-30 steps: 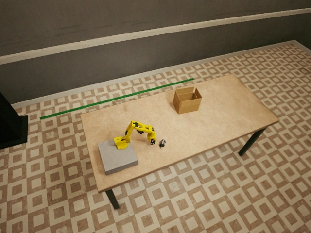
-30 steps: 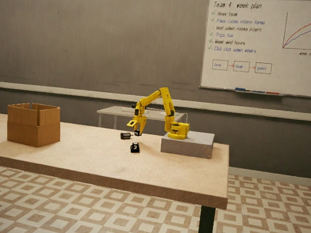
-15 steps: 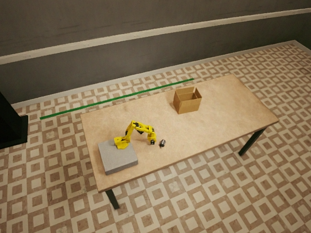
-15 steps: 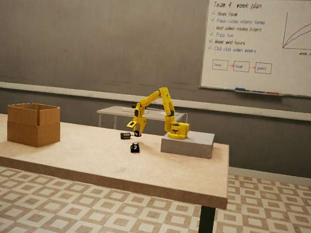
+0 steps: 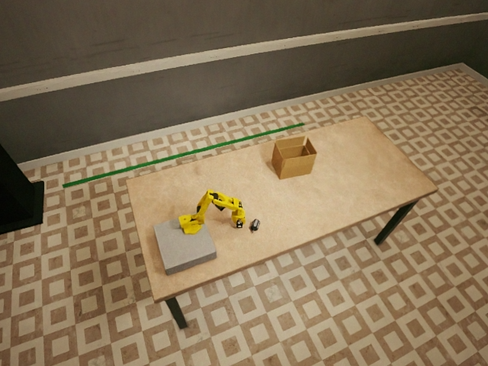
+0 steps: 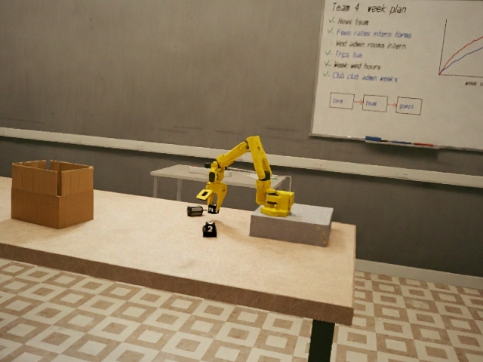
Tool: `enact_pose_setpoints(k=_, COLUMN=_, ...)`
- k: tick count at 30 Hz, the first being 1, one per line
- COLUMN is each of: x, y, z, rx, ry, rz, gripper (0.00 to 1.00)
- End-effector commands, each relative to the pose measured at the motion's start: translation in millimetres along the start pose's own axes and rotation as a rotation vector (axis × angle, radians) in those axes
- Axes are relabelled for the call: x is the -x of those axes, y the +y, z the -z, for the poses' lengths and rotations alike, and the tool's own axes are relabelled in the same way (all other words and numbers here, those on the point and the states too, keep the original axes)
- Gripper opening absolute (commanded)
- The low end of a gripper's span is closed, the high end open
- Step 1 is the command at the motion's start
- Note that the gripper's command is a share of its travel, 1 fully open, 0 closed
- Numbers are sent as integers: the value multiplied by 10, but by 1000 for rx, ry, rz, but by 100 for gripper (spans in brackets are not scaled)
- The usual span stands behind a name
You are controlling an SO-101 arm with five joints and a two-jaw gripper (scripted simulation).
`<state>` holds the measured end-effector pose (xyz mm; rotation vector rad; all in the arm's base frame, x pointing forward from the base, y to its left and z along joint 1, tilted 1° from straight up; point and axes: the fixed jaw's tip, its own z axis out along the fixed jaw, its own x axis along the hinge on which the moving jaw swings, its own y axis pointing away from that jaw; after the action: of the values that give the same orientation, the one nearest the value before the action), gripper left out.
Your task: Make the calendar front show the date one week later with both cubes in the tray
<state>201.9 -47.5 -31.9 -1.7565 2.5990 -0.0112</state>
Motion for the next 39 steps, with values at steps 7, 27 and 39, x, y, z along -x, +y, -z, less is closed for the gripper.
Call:
enact_pose_setpoints(k=7, x=-14, y=29, z=-78, rx=14, ry=1, rz=4, gripper=0)
enact_pose_setpoints(k=27, x=-13, y=31, z=-154, rx=14, ry=1, rz=4, gripper=0)
enact_pose_setpoints(k=39, x=-13, y=32, z=-184, rx=14, ry=1, rz=4, gripper=0)
